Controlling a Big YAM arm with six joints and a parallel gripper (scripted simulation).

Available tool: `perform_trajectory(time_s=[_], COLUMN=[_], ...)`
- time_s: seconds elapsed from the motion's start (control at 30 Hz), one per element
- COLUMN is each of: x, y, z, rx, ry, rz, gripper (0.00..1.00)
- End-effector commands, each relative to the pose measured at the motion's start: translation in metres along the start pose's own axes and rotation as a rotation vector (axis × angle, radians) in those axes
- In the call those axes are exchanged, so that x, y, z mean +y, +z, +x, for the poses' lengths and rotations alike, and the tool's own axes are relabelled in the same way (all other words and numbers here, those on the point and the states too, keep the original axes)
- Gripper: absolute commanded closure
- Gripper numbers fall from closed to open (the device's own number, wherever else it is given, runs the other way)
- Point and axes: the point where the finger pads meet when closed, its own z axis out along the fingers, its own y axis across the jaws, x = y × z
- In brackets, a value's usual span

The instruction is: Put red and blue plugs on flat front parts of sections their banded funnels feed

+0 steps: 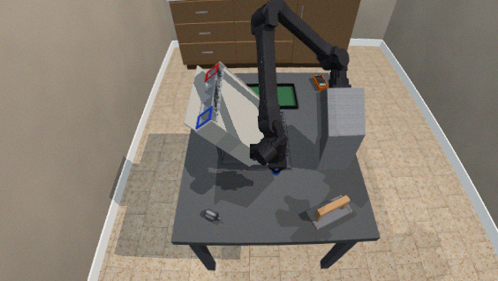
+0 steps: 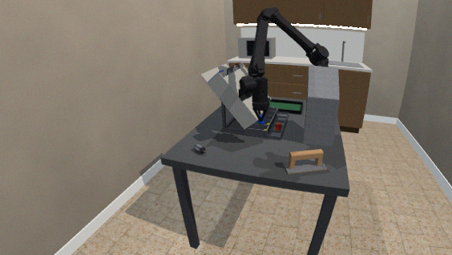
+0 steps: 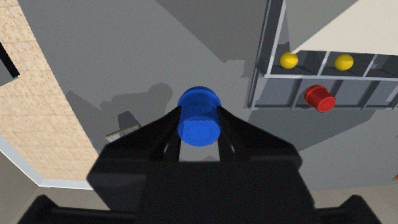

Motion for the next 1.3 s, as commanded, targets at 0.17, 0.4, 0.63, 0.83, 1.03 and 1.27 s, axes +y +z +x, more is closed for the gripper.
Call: perform_trajectory(time_s=[0.17,0.4,0.63,0.83,1.03,1.27], x=[0.002,0.002,0.003,0.004,0.003,0.012], y=[-0.009,-0.009,-0.001,0.015,0.030,0.015], z=[-0.005,-0.005,0.008,0.035,0.062,0.037], rx=[-0.009,-0.009,-0.007,-0.009,-0.008,-0.045], ry=[0.006,0.006,-0.007,-0.008,-0.008,0.028], rz=[-0.005,-0.005,0.003,0.002,0.002,-0.030], gripper=[1.00,1.00,1.00,1.00,1.00,1.00])
